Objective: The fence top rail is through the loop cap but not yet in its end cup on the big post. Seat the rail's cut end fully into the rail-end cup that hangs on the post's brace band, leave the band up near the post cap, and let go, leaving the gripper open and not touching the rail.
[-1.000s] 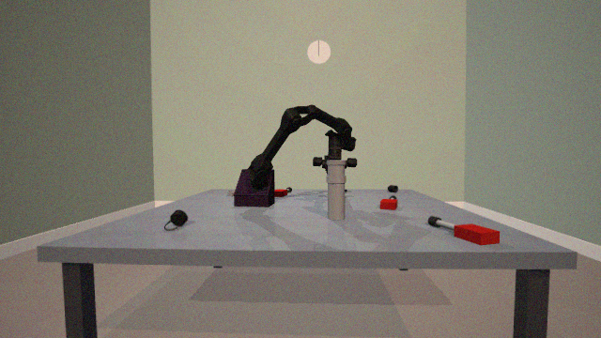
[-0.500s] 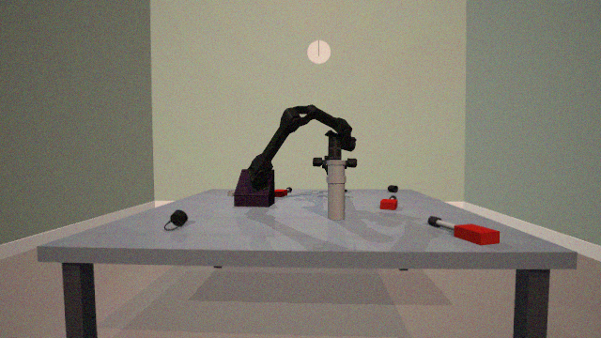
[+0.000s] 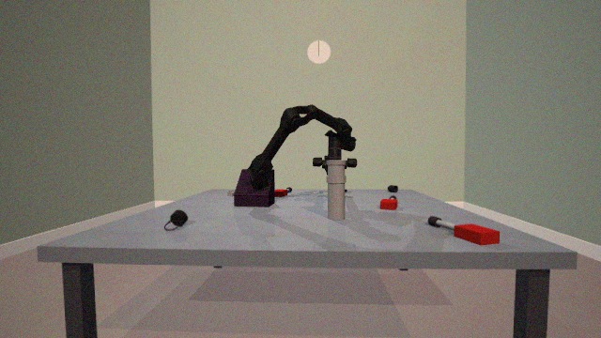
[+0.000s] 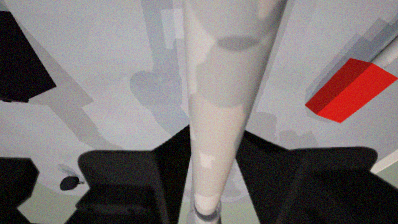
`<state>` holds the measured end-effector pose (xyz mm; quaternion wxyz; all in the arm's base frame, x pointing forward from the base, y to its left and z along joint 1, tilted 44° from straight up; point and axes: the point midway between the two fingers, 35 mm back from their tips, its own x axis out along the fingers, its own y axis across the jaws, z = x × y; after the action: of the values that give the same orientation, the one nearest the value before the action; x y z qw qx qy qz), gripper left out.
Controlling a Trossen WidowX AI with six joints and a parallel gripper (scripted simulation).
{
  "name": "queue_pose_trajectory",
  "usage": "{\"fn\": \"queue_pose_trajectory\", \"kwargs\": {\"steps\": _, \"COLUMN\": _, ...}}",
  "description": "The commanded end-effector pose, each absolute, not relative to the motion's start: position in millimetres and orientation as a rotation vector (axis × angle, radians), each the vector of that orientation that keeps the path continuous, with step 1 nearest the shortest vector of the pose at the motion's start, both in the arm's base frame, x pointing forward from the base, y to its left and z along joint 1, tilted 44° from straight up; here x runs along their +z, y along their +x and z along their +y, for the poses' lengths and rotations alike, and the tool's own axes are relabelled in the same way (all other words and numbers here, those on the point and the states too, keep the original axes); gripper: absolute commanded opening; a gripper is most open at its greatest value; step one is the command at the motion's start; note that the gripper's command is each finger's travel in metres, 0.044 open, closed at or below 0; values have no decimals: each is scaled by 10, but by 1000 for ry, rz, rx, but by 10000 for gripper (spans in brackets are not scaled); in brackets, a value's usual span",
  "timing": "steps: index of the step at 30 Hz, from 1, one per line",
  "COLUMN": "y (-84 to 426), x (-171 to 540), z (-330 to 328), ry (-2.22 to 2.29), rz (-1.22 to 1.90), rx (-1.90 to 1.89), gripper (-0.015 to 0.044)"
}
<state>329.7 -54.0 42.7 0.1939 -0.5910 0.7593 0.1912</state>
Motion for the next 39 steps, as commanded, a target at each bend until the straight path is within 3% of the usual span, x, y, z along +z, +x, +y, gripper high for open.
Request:
{"fn": "queue_pose_trajectory", "kwargs": {"steps": 1, "y": 3302, "x": 489, "z": -561, "ry": -1672, "rz": 2128, "rx": 526, "gripper": 0}}
{"fn": "queue_pose_trajectory", "kwargs": {"steps": 39, "y": 3304, "x": 451, "z": -536, "ry": -1663, "rz": 2134, "rx": 533, "gripper": 0}}
